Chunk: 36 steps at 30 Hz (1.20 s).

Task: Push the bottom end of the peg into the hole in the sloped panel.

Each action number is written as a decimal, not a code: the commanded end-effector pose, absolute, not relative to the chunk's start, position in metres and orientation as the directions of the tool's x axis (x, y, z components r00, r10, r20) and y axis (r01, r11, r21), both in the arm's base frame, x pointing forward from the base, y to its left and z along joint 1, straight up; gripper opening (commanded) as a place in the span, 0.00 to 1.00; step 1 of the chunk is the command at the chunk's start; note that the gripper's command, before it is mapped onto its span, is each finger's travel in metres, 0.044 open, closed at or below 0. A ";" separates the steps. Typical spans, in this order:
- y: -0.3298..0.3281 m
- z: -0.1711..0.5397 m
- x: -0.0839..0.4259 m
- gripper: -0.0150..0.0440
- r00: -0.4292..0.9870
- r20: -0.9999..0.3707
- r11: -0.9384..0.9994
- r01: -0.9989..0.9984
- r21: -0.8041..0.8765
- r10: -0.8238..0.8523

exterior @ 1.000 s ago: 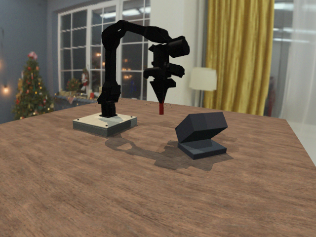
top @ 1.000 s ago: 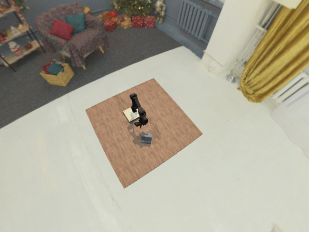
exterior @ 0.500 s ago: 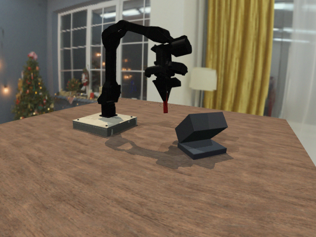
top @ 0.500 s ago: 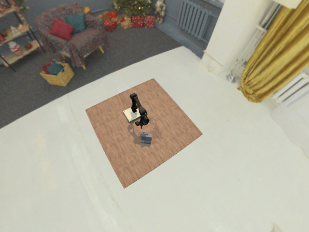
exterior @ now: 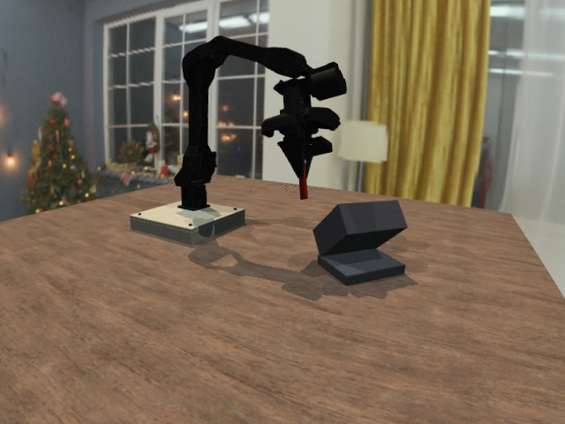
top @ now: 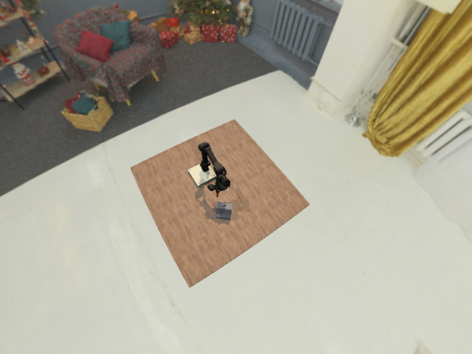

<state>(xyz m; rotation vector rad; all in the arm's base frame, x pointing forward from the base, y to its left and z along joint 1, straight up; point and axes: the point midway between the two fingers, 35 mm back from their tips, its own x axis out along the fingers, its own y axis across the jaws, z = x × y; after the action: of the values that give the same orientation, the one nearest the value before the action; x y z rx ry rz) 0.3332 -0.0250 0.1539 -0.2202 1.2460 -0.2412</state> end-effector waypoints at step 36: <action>0.003 0.172 0.353 0.25 0.424 -0.838 0.913 0.359 -0.194 -0.345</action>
<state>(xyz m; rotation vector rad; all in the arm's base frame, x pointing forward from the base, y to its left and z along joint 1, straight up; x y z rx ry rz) 0.3511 0.0016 0.1689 -0.0037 1.0668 -0.4268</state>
